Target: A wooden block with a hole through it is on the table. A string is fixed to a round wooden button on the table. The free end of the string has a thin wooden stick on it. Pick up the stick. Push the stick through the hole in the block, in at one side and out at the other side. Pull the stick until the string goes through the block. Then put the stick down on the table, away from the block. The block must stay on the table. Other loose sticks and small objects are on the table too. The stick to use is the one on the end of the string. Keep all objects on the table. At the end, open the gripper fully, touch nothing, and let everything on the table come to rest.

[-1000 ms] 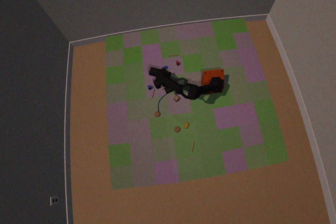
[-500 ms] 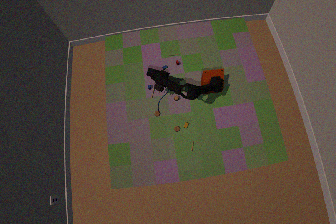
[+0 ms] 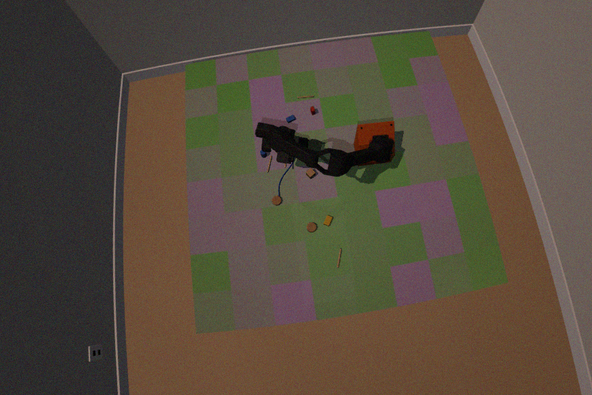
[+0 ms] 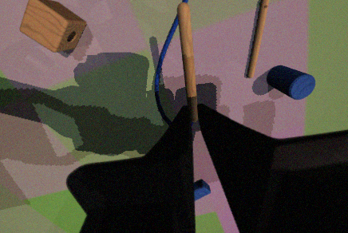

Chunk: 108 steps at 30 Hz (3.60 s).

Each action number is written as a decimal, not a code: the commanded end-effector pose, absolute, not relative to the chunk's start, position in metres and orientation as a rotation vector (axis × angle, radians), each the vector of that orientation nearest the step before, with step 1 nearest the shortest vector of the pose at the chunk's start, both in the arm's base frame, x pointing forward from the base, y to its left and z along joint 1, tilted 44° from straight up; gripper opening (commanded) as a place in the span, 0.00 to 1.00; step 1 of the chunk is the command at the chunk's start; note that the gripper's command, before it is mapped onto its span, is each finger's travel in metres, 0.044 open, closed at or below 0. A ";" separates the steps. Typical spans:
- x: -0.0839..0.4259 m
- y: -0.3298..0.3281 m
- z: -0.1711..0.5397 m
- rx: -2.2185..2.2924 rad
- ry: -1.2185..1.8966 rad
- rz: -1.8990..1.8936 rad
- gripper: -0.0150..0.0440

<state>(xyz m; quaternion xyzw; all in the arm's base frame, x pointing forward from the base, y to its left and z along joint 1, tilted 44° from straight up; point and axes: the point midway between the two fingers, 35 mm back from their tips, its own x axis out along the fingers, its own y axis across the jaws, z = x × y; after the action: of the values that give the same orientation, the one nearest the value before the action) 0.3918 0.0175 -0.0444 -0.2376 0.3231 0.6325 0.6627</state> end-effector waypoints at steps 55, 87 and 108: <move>0.437 0.006 -0.057 -1.134 0.134 1.689 0.25; 0.457 -0.016 -0.079 -1.142 0.139 1.684 0.25; 0.442 -0.008 -0.093 -1.141 0.138 1.685 0.25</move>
<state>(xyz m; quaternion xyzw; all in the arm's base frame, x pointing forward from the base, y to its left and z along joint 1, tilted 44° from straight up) 0.4443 -0.0086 -0.0938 -0.4745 0.0564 0.7048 0.5243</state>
